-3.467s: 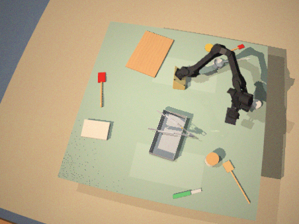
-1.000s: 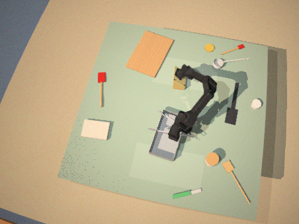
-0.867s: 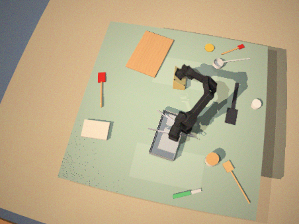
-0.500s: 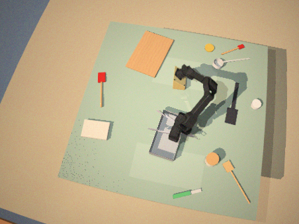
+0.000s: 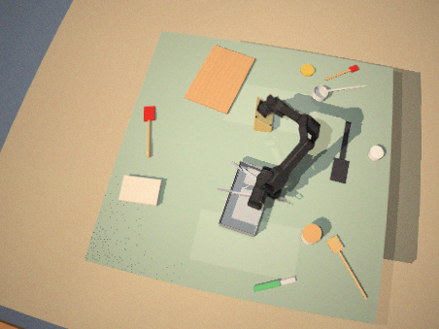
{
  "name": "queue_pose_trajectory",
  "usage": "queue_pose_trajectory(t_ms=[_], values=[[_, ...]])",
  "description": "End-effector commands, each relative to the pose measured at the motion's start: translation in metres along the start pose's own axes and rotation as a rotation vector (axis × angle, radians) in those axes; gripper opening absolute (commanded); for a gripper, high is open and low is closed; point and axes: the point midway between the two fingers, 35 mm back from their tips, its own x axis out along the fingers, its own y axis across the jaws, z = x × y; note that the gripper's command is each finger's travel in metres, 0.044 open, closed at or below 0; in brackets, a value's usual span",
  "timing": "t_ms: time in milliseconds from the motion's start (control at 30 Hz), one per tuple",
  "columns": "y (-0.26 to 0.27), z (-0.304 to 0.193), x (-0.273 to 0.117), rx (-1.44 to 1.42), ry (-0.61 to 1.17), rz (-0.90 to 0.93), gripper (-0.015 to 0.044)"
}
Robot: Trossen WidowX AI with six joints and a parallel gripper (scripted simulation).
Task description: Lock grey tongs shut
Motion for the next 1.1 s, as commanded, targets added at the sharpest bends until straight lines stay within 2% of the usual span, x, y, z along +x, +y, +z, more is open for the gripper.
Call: queue_pose_trajectory(t_ms=[0,33,133,1067], values=[[0.0016,-0.0001,0.0058,0.007,-0.004,0.003,0.044],[0.0017,-0.0001,0.0066,0.007,-0.004,0.003,0.044],[0.0006,0.0001,0.0029,0.0,0.0,0.001,0.0361],[0.0006,0.0001,0.0029,0.0,0.0,0.001,0.0175]])
